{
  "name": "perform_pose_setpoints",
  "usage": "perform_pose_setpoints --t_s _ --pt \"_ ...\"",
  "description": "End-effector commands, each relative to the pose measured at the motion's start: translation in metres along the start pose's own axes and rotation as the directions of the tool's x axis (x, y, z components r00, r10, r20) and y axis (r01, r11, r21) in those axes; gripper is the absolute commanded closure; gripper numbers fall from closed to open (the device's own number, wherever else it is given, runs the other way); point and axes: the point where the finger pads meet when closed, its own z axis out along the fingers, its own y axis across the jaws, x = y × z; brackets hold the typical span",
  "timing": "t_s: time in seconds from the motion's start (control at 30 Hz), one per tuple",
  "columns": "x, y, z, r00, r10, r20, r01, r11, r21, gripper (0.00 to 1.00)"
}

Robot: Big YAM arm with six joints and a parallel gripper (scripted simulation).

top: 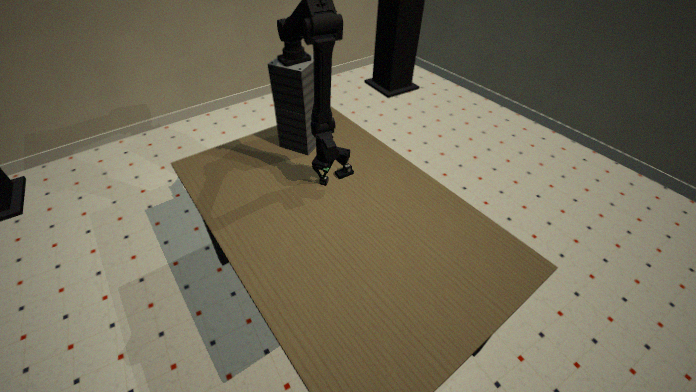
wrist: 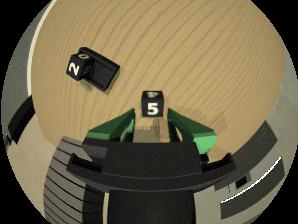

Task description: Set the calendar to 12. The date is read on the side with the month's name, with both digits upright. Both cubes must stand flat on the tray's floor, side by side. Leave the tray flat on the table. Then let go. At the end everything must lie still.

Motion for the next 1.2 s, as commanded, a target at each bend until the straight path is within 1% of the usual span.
perform_pose_setpoints --t_s 0.0,0.67,0.77,1.17 --pt "-0.0017 -0.0095 -0.0019 1.000 0.006 0.018 -0.006 1.000 0.014 0.56" --pt "-0.0028 -0.0128 -0.0031 1.000 0.004 0.016 -0.004 1.000 0.012 0.56" --pt "-0.0003 -0.0105 -0.0038 1.000 0.005 0.011 -0.005 1.000 0.006 0.56" --pt "-0.0004 -0.0106 -0.0039 1.000 0.006 0.011 -0.006 1.000 0.006 0.56"
